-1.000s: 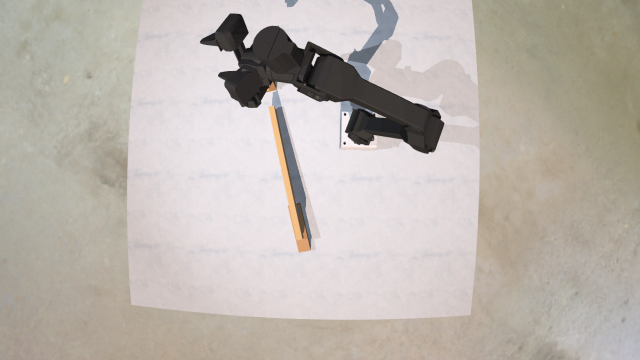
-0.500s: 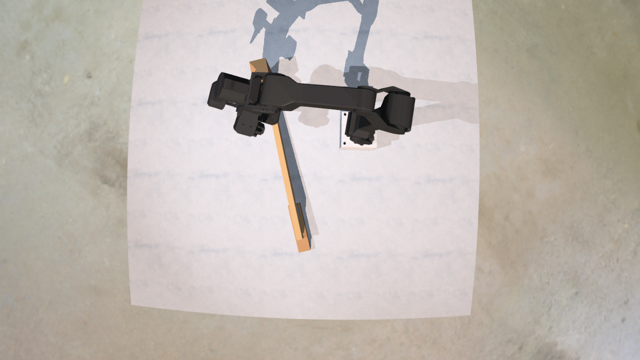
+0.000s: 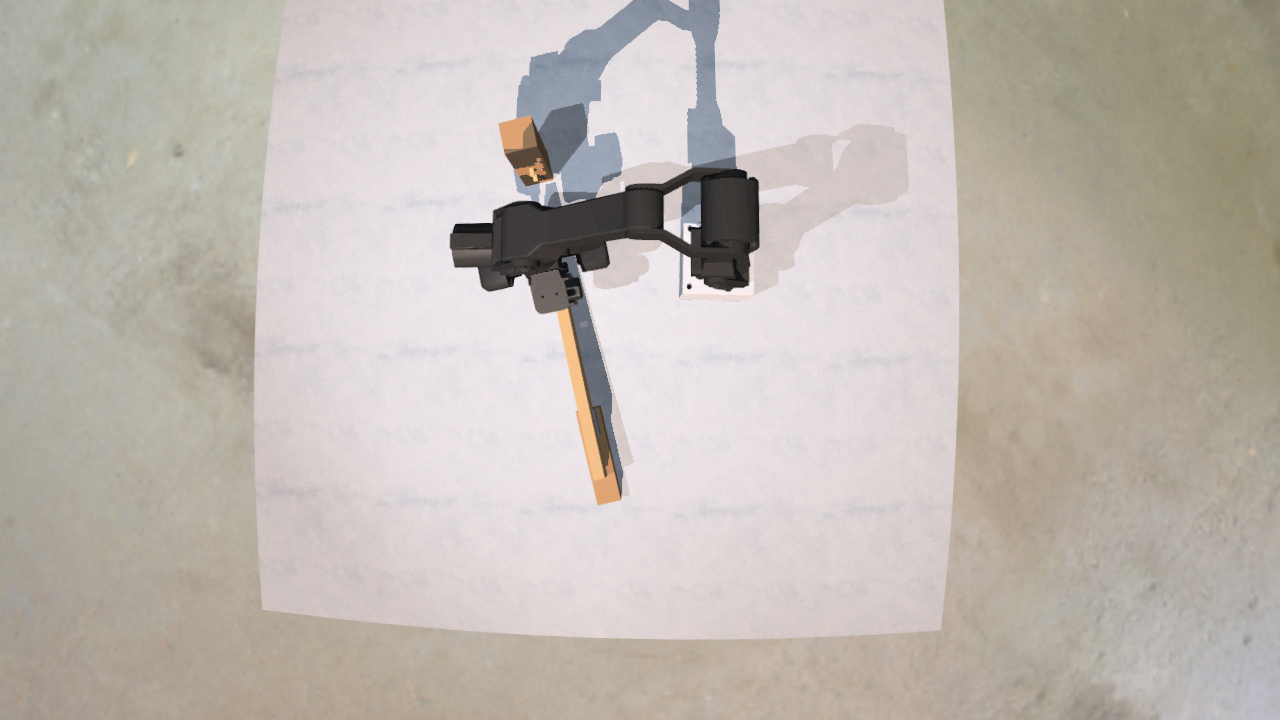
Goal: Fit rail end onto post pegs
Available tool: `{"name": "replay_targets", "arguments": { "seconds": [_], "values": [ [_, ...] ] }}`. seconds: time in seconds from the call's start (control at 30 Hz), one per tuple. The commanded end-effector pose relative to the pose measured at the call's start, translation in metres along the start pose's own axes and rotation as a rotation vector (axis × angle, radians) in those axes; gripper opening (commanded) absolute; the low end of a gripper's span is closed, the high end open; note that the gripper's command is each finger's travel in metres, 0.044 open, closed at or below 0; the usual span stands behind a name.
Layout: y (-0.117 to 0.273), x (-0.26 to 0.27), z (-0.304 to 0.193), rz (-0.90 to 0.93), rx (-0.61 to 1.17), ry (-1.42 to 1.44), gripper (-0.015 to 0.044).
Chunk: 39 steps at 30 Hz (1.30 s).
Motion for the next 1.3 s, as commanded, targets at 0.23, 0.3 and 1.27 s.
{"name": "replay_targets", "arguments": {
  "seconds": [0.23, 0.3, 1.27],
  "values": [
    [-0.01, 0.002, 0.003, 0.034, -0.001, 0.025, 0.044],
    [-0.013, 0.002, 0.003, 0.034, -0.001, 0.025, 0.044],
    [-0.06, 0.003, 0.003, 0.034, -0.001, 0.025, 0.044]
  ]
}}
Point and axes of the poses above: the point midway between the two fingers, 35 mm back from their tips, its own y axis back along the fingers, its own x axis across the jaws, z = x × y, the point moved 3 cm from there along y, back along the fingers, and after that the axes turned 1 degree about -y, right-handed, at the moved point
